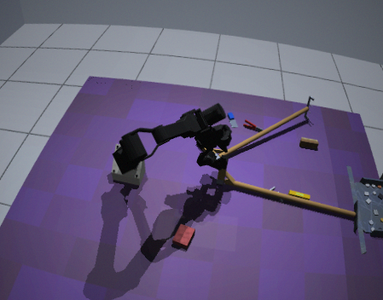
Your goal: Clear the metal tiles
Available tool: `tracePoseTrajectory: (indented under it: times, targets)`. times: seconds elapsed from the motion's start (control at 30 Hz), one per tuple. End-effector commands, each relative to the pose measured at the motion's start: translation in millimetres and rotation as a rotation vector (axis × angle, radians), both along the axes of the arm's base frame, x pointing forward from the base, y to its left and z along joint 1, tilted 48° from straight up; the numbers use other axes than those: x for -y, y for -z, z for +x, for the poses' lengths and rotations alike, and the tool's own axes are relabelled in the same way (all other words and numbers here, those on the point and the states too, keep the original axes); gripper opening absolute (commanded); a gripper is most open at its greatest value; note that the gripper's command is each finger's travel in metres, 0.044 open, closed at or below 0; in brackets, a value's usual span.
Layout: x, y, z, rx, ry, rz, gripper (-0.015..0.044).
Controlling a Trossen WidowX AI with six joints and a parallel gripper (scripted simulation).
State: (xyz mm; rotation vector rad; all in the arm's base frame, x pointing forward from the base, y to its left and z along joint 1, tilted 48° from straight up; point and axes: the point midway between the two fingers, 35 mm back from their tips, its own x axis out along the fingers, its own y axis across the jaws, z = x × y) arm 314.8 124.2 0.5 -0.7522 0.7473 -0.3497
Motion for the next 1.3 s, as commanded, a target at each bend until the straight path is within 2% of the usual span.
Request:
tracePoseTrajectory:
  times: [0.0, 0.8, 1.23, 1.27]
  targets:
    - [6, 6, 3, -0.013, -0.001, -0.007, 0.044]
    - [30, 19, 27, -0.001, -0.004, -0.017, 0.044]
    - [25, 15, 27, 0.01, -0.001, -0.01, 0.0099]
    - [25, 15, 27, 0.01, -0.001, -0.01, 0.0092]
